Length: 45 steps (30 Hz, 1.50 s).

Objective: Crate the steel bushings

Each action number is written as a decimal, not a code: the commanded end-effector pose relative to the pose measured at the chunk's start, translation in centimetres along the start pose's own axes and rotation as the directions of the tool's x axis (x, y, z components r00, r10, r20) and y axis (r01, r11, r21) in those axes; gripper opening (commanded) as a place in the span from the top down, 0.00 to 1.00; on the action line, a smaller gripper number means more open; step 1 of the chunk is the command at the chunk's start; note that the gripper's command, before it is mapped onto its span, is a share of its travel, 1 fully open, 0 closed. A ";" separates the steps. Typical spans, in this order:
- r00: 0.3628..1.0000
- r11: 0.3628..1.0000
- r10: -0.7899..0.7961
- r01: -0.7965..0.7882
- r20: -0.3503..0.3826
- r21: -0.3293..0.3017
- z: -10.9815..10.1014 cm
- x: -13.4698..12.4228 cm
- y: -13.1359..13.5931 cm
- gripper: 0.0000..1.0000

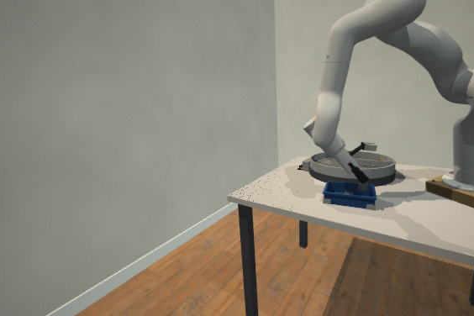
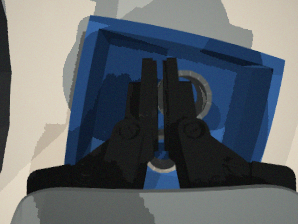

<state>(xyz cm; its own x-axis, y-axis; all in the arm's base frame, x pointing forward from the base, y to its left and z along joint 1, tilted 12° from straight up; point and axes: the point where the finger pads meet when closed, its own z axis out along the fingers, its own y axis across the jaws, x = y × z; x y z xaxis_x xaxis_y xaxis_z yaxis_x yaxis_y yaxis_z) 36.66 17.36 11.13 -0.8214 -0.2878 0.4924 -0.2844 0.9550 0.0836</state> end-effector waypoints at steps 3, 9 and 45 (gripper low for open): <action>1.000 1.000 0.000 0.000 0.001 0.000 0.6 -0.5 0.0 1.00; 1.000 1.000 0.000 0.000 0.001 0.000 1.1 -1.0 0.0 1.00; 1.000 1.000 0.000 0.000 0.001 0.000 3.1 -2.6 0.0 1.00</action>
<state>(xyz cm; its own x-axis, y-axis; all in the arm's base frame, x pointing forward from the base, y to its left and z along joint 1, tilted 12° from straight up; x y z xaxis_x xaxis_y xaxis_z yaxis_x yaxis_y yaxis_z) 37.27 17.87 7.13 -0.8214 -0.2877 0.4924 -0.2844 0.9550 0.0836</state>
